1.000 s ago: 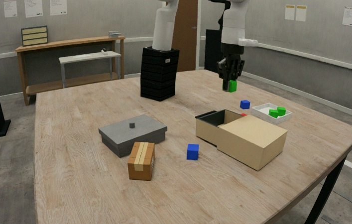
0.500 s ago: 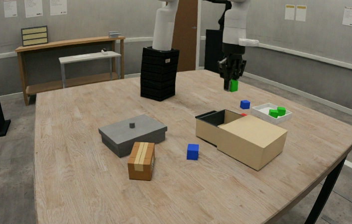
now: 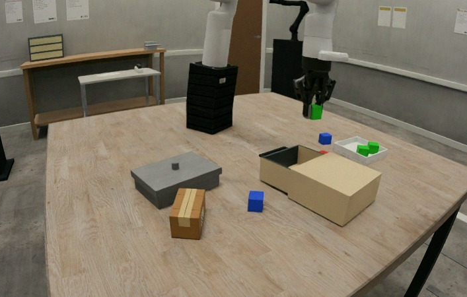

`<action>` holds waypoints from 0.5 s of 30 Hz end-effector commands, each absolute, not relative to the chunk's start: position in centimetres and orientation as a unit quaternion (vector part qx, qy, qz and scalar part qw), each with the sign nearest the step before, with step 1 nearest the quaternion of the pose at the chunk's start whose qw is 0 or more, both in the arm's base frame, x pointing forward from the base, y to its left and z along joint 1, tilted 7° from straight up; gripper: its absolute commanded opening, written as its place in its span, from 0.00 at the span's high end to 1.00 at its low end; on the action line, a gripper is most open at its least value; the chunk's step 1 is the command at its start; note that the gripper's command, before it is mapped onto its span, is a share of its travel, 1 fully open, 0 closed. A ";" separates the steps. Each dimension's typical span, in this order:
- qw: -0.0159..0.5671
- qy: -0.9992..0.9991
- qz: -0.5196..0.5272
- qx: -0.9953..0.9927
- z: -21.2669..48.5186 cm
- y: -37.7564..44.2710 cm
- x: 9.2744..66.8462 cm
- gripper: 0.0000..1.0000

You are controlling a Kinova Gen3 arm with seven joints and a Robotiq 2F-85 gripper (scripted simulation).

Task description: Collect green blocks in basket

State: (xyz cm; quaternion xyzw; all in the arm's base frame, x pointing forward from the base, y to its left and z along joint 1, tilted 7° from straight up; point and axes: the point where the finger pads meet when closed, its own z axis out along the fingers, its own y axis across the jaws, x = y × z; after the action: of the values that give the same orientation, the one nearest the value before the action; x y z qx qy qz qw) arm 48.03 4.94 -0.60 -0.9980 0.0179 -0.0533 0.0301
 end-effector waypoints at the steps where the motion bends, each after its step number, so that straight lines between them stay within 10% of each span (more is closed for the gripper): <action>1: 0.029 0.028 -0.054 -0.998 -0.5 5.2 48.0 0.90; 15: 0.040 0.231 -0.047 -0.971 -0.3 11.1 46.9 0.90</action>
State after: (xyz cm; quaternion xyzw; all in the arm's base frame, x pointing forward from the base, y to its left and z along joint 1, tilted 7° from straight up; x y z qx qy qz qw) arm 47.07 9.92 -0.44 -0.9795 0.1913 -0.0464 0.0420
